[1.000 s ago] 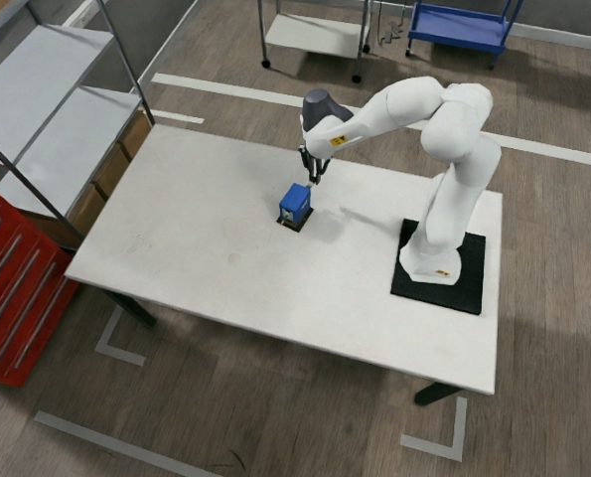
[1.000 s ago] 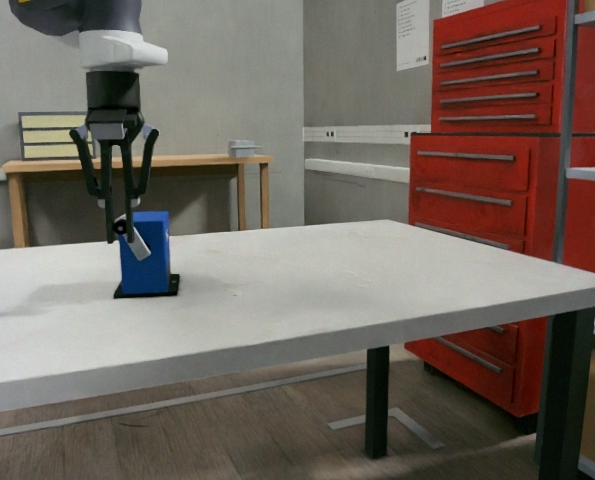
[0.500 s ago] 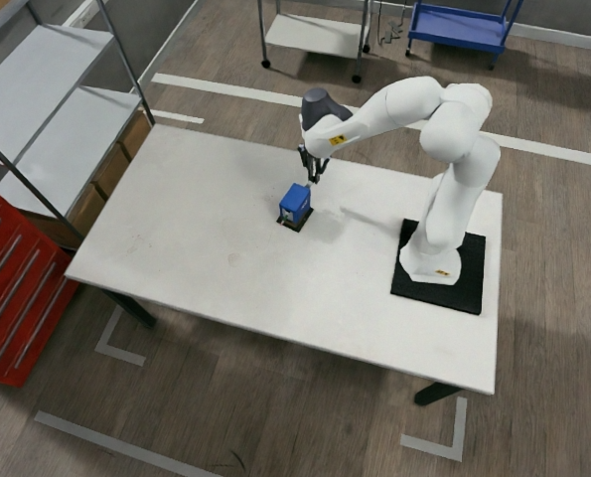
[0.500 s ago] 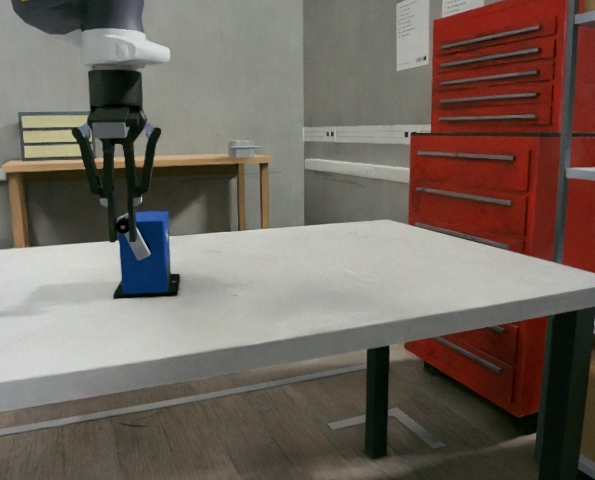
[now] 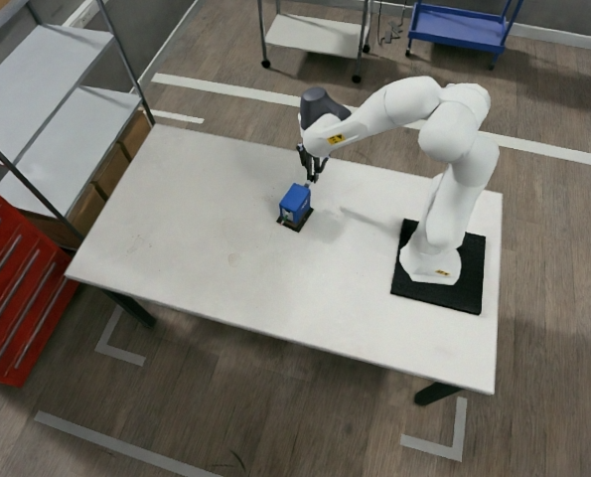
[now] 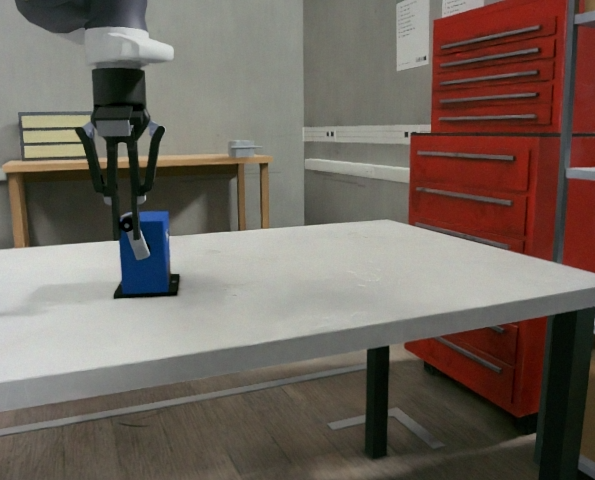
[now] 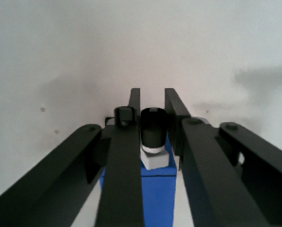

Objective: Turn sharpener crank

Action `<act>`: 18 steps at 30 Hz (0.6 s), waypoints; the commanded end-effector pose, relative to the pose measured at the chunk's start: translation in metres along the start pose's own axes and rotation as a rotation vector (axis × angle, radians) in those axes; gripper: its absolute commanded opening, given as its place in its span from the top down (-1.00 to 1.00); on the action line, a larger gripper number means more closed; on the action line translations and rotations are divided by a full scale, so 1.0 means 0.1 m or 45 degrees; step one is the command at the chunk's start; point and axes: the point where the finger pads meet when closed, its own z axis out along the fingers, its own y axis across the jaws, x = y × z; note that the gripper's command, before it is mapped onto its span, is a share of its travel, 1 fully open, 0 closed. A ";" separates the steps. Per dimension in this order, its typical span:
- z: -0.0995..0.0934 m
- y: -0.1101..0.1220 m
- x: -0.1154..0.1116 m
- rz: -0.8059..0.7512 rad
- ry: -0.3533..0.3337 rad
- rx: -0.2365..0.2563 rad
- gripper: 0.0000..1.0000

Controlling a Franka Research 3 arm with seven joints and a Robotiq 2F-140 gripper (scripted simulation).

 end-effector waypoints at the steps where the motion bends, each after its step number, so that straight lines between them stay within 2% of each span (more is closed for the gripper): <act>1: 0.00 -0.03 0.00 -0.003 0.001 0.007 0.80; 9: 0.00 -0.03 0.00 -0.003 0.001 0.007 0.80; 10: 0.00 -0.03 0.00 -0.003 0.001 0.007 0.23; 18: 0.00 -0.03 0.00 -0.003 0.001 0.007 0.23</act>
